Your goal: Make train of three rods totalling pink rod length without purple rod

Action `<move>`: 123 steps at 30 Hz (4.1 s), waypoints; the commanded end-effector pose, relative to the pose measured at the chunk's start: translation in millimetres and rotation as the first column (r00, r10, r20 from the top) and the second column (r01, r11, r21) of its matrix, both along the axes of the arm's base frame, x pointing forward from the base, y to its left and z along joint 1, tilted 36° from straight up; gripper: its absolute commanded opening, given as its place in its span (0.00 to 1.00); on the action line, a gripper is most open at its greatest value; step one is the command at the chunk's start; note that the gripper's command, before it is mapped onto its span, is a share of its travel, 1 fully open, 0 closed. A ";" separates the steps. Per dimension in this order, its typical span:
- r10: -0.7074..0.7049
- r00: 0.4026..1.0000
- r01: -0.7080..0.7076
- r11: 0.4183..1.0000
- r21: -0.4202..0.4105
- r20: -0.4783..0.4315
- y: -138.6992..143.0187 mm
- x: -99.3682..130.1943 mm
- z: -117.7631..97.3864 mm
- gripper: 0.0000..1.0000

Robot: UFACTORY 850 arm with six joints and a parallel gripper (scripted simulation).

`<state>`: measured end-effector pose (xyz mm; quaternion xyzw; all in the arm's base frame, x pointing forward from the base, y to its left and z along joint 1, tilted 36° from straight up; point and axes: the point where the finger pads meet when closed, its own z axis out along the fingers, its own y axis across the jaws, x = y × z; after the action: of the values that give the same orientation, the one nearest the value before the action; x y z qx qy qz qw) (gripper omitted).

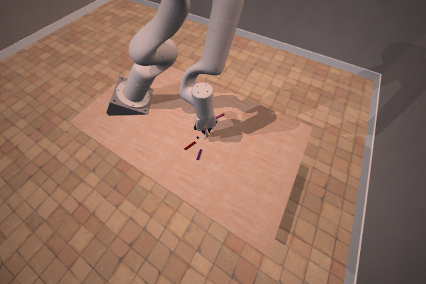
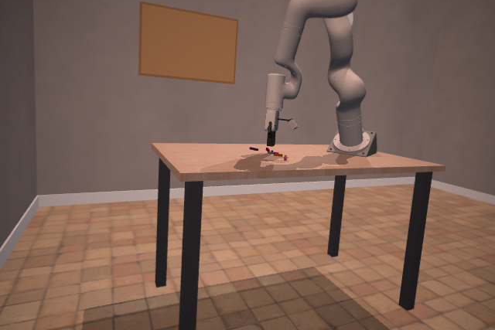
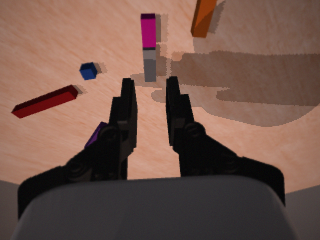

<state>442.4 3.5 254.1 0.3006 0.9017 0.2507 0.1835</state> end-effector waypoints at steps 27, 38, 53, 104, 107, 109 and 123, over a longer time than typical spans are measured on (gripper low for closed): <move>0.002 1.000 -0.002 1.000 0.001 -0.005 -18.3 -25.2 44.3 1.00; -0.015 1.000 0.015 1.000 0.011 -0.012 -4.4 -25.4 43.0 1.00; -0.080 0.996 0.082 0.996 0.048 -0.042 46.4 -32.1 37.9 0.24; -0.080 0.996 0.082 0.996 0.048 -0.042 50.9 -25.7 27.2 0.24; -0.080 0.996 0.082 0.996 0.048 -0.042 52.5 -23.6 23.6 0.24; -0.080 0.996 0.082 0.996 0.048 -0.042 53.5 -22.1 21.1 0.24; -0.080 0.996 0.082 0.996 0.048 -0.042 59.9 -13.2 6.3 0.24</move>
<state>426.5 61.9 263.6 0.3463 0.8862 0.2586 0.1668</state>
